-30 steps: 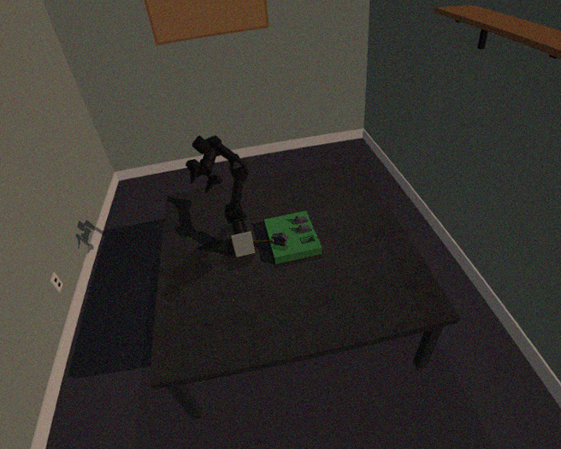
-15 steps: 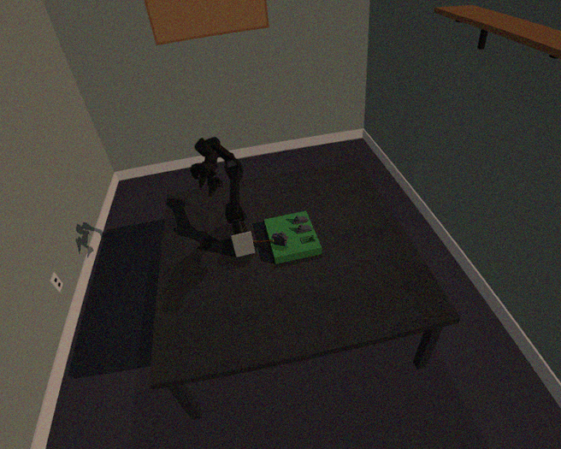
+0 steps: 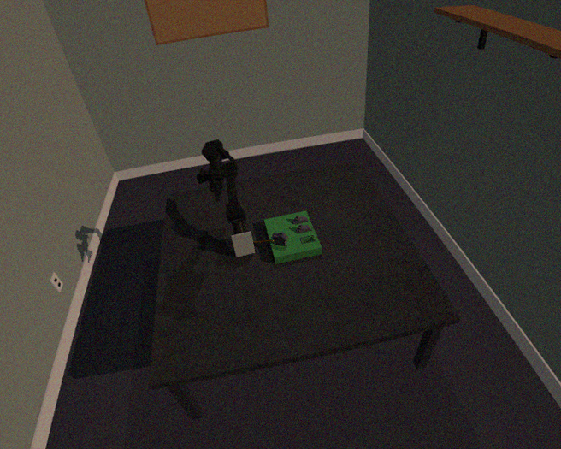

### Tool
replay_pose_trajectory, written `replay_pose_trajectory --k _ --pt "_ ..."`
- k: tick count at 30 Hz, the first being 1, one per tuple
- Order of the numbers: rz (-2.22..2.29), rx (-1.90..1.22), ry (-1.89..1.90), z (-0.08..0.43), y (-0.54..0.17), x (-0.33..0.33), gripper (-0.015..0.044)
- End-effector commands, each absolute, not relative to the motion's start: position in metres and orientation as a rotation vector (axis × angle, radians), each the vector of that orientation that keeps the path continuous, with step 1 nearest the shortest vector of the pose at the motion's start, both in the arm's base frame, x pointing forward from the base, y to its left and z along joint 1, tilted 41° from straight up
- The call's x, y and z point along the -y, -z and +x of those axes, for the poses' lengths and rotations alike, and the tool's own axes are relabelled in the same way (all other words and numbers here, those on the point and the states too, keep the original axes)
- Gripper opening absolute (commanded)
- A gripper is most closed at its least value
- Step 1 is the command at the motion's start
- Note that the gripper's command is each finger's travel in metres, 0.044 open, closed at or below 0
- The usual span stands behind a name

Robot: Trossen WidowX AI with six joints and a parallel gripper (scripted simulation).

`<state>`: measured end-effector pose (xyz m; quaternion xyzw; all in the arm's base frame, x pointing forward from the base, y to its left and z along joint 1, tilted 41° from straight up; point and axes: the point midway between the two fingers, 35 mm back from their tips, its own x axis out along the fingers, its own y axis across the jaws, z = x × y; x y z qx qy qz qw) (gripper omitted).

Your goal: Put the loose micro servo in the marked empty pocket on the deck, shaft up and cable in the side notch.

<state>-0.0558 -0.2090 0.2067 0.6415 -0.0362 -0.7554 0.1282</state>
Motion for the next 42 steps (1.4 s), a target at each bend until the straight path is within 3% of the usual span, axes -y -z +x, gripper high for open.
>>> replay_pose_trajectory --k 1,23,42 --pt "1.862 -0.078 2.11 -0.041 -0.192 0.215 0.044" --pt "1.705 -0.797 1.583 0.04 -0.133 0.225 0.044" --pt "1.468 -1.263 1.007 0.11 -0.083 0.197 0.044"
